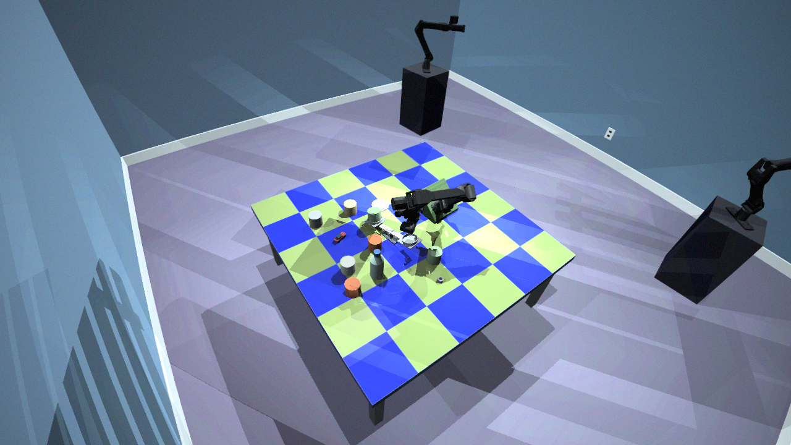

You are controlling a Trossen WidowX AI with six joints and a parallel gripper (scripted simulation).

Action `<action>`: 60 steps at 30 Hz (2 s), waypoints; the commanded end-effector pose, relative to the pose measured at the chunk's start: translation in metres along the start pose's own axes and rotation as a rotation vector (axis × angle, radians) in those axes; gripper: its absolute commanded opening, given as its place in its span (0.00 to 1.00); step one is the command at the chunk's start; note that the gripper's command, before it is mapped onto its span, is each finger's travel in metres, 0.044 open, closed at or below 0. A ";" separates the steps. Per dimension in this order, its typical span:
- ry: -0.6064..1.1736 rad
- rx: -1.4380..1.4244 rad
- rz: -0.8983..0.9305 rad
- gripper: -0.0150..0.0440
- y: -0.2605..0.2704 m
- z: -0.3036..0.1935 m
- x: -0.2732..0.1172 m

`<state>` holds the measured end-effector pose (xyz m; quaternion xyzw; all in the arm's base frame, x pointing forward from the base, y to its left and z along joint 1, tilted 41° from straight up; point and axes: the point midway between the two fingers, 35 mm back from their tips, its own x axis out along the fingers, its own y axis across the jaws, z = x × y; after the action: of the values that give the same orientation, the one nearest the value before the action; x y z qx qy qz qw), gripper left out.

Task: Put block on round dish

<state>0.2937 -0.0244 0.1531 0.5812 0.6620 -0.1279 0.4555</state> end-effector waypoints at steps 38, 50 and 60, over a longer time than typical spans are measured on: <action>-0.047 -0.045 -0.028 0.25 -0.166 0.222 0.016; -0.006 -0.087 -0.037 0.25 -0.259 0.261 0.059; -0.006 -0.087 -0.037 0.25 -0.259 0.262 0.072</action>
<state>0.1907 -0.2415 -0.1311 0.5505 0.6741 -0.1113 0.4798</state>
